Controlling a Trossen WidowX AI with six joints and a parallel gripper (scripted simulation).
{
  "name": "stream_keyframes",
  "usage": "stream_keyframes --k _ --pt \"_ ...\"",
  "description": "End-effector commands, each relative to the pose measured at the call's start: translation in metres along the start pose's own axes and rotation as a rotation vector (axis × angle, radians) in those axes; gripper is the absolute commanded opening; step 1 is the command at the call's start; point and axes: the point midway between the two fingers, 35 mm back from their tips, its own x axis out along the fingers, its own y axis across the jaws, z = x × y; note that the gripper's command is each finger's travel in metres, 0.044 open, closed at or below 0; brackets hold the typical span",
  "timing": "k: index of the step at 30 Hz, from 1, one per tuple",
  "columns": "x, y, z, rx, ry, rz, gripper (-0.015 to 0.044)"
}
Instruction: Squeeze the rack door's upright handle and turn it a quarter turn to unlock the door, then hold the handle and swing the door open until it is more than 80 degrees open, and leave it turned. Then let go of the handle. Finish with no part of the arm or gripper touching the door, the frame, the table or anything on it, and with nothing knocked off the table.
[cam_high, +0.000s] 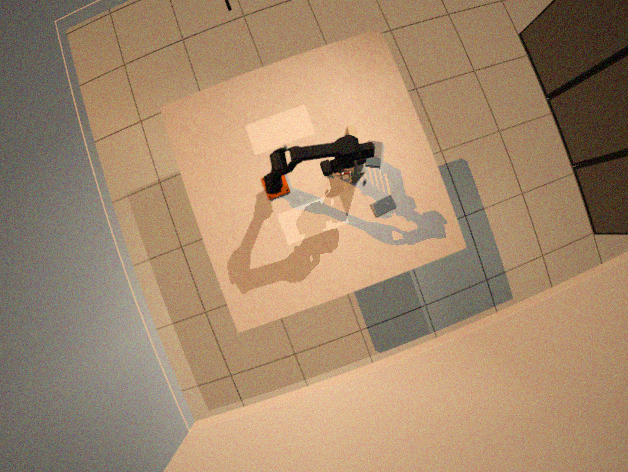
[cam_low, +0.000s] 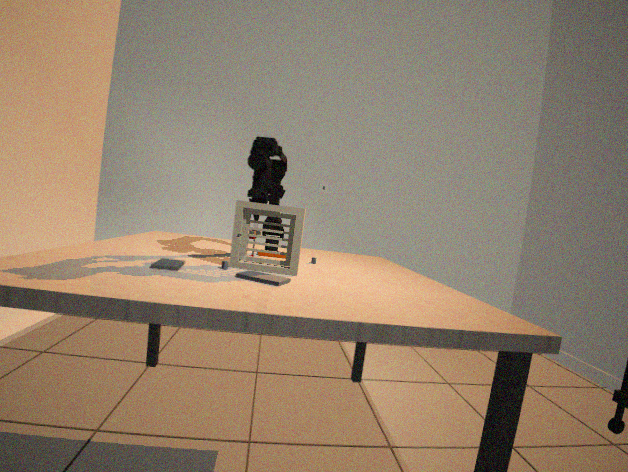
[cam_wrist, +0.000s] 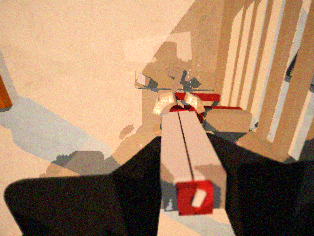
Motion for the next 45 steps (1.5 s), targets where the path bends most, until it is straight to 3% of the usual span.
stream_keyframes --k 1,45 --pt "0.0 0.004 0.003 0.082 -0.003 0.002 0.0024" --pt "0.0 0.055 0.055 0.841 -0.005 0.009 0.0024"
